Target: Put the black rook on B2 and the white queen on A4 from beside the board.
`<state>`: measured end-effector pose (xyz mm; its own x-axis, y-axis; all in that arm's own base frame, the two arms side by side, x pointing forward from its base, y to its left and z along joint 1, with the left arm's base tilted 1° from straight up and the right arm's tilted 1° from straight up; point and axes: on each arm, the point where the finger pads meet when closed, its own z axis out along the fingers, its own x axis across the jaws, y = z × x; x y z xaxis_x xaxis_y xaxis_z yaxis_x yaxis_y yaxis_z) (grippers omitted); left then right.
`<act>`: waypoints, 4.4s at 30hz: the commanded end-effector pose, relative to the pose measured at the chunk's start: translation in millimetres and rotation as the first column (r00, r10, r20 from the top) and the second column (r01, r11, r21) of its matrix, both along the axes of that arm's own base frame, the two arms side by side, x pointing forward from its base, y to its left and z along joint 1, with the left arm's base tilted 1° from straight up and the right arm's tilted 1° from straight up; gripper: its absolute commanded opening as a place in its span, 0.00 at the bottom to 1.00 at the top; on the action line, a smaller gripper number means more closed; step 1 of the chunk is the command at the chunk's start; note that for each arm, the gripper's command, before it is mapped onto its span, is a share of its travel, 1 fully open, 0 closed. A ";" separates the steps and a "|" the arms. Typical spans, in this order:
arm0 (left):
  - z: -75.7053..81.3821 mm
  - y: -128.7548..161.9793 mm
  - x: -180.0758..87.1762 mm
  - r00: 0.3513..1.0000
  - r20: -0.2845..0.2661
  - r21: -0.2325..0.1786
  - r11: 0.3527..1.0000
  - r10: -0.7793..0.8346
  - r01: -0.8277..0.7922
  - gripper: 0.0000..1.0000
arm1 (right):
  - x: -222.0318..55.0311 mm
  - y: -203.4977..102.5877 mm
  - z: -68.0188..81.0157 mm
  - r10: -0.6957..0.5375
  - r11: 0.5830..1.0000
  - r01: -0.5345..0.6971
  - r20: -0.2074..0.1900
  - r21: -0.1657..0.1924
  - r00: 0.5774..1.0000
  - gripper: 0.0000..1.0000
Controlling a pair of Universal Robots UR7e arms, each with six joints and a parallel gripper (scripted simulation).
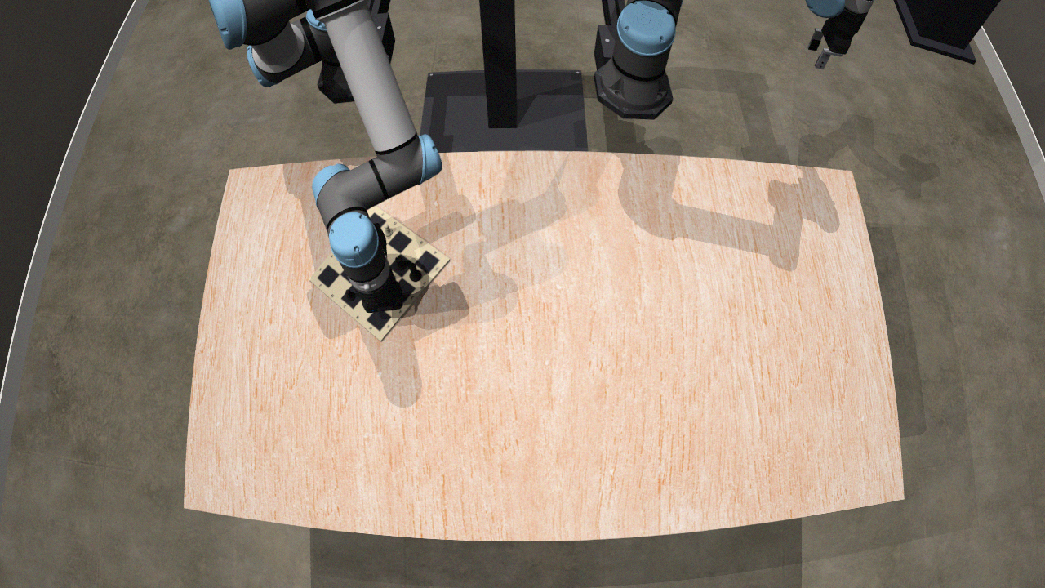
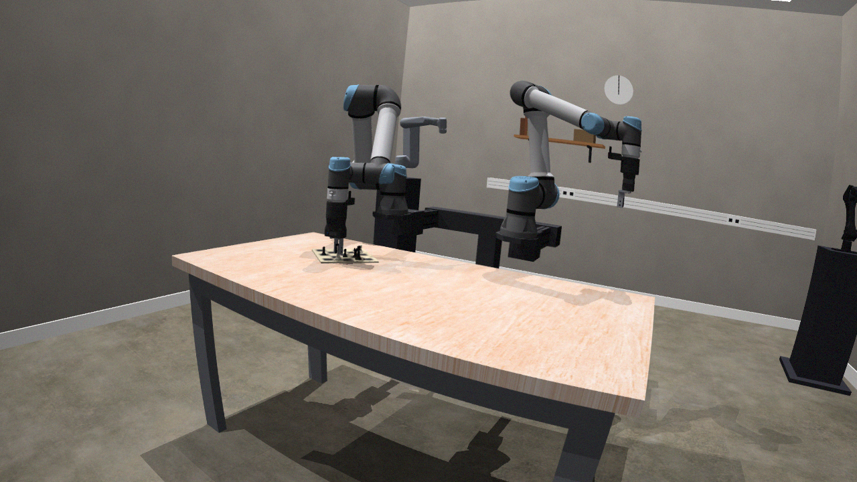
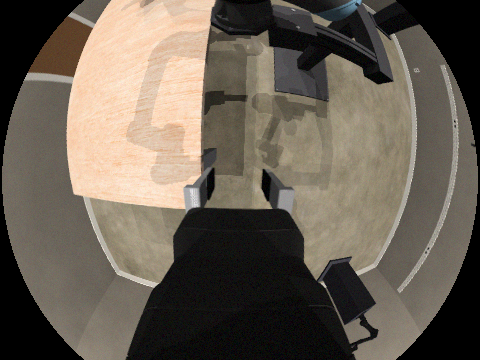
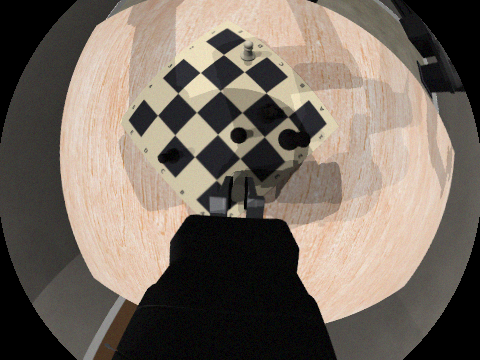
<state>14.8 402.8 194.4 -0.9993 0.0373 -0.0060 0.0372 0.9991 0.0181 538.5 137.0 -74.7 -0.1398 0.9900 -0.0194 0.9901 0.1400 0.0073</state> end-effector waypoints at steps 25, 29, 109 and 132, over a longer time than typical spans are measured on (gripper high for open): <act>0.5 0.3 0.1 1.000 0.000 0.001 1.000 0.000 0.000 1.00 | 0.6 0.3 0.8 0.000 1.000 0.000 0.002 0.001 1.000 0.48; 0.5 0.3 0.1 1.000 0.000 0.001 1.000 0.000 0.000 1.00 | 0.6 0.3 0.8 0.000 1.000 0.000 0.002 0.001 1.000 0.63; 0.5 0.3 0.1 1.000 0.000 0.001 1.000 0.000 0.000 1.00 | -0.7 2.5 123.1 0.000 1.000 0.000 0.002 0.001 1.000 1.00; 0.5 0.3 0.1 1.000 0.000 0.001 1.000 0.000 0.000 1.00 | -1.1 3.0 155.3 0.000 1.000 0.000 0.002 0.001 1.000 1.00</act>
<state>14.8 402.8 194.4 -0.9993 0.0373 -0.0060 0.0372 0.9991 0.0181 537.0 139.8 79.1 -0.1398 0.9900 -0.0193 0.9901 0.1400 0.0074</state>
